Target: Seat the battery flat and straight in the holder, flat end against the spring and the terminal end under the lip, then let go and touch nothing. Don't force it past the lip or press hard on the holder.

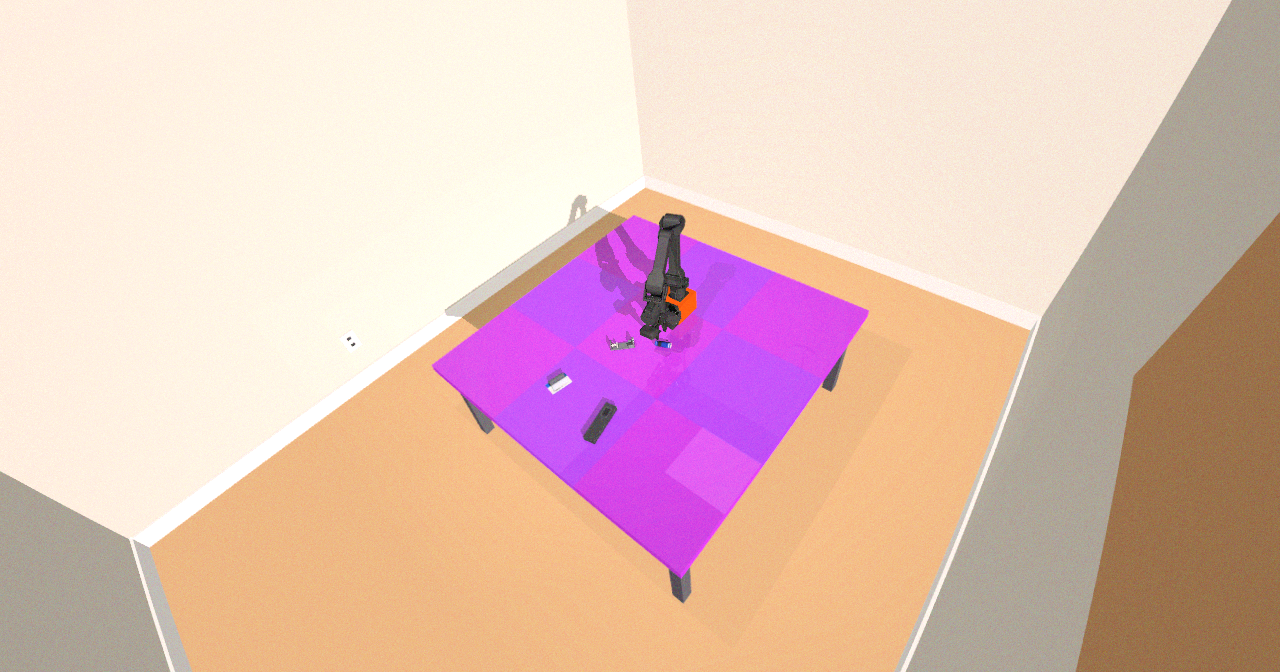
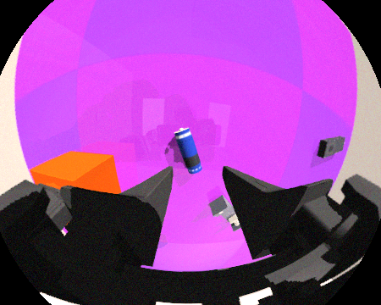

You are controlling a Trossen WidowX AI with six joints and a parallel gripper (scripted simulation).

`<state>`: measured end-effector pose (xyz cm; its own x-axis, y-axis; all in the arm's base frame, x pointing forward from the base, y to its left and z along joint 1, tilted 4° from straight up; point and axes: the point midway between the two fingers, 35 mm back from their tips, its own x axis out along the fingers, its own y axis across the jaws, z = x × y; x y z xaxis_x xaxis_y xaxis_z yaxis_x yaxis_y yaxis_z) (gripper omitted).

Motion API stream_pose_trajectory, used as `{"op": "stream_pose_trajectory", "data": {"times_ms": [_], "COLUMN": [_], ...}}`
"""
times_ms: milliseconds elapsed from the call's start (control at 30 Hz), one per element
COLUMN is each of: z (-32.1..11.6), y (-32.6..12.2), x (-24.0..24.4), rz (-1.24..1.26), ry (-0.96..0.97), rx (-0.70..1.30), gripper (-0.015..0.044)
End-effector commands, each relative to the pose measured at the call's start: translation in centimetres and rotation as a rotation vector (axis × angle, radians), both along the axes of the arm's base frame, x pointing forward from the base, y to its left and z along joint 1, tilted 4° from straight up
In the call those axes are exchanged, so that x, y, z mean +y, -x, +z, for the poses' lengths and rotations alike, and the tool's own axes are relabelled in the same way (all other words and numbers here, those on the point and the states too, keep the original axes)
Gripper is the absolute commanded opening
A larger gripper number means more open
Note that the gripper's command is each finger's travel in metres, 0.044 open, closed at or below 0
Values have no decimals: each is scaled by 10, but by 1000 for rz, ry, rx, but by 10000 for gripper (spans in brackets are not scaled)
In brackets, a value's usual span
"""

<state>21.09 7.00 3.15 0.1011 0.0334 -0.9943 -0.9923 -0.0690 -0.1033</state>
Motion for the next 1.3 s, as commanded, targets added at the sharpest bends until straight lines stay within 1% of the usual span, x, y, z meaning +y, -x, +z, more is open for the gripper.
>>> {"op": "stream_pose_trajectory", "data": {"times_ms": [0,333,1267], "z": [-18,-19,-63], "y": [5,5,1], "x": [1,1,2], "rz": [320,320,320], "ry": [45,45,45], "rx": [5,5,6], "gripper": [235,235,235]}}
